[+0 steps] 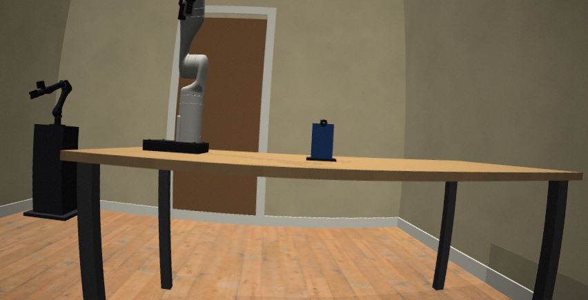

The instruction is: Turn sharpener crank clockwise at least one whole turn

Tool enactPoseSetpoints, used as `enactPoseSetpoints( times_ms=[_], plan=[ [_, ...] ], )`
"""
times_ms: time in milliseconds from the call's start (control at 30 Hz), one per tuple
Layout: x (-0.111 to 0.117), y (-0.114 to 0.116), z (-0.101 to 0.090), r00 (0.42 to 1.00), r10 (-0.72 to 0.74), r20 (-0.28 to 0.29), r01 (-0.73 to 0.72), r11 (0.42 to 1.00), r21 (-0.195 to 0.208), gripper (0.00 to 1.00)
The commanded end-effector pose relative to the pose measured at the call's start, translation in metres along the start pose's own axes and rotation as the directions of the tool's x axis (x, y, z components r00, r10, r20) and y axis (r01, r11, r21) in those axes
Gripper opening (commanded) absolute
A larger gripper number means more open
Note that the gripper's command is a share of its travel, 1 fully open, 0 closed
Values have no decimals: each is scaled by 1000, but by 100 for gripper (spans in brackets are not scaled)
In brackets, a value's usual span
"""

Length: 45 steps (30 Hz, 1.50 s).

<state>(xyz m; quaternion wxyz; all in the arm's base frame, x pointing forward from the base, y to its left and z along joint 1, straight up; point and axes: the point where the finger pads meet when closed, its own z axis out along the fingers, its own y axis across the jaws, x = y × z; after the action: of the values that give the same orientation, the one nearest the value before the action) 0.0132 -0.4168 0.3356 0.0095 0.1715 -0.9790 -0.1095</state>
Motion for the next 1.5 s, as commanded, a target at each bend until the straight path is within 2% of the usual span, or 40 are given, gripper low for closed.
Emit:
enactPoseSetpoints(
  times_ms=[0, 600, 700, 800, 933, 1033, 1100, 1200, 1333, 1367, 1433, 1467],
  plan=[
    [0, 0, -1, 1000, 0, -1, 0, 1000, 2, 100],
    [0, 0, -1, 1000, -1, -1, 1, 1000, 2, 100],
    [-6, -4, 1, 1000, -12, -6, 12, 1000, 3, 100],
    [-20, -13, 6, 999, -45, -19, 45, 999, 8, 100],
    [-61, -34, 19, 990, -129, -52, 130, 991, 19, 100],
    [-108, -51, 34, 972, -221, -85, 224, 974, 31, 100],
    [-108, -51, 34, 972, -221, -85, 224, 974, 31, 100],
    [-168, -65, 53, 936, -330, -120, 338, 940, 45, 100],
    [-233, -69, 74, 882, -447, -151, 459, 886, 60, 100],
    [-237, -69, 75, 882, -447, -151, 459, 886, 60, 100],
    [-278, -65, 89, 836, -522, -169, 538, 840, 69, 100],
    [-284, -65, 91, 836, -522, -169, 538, 840, 69, 100]
  ],
)
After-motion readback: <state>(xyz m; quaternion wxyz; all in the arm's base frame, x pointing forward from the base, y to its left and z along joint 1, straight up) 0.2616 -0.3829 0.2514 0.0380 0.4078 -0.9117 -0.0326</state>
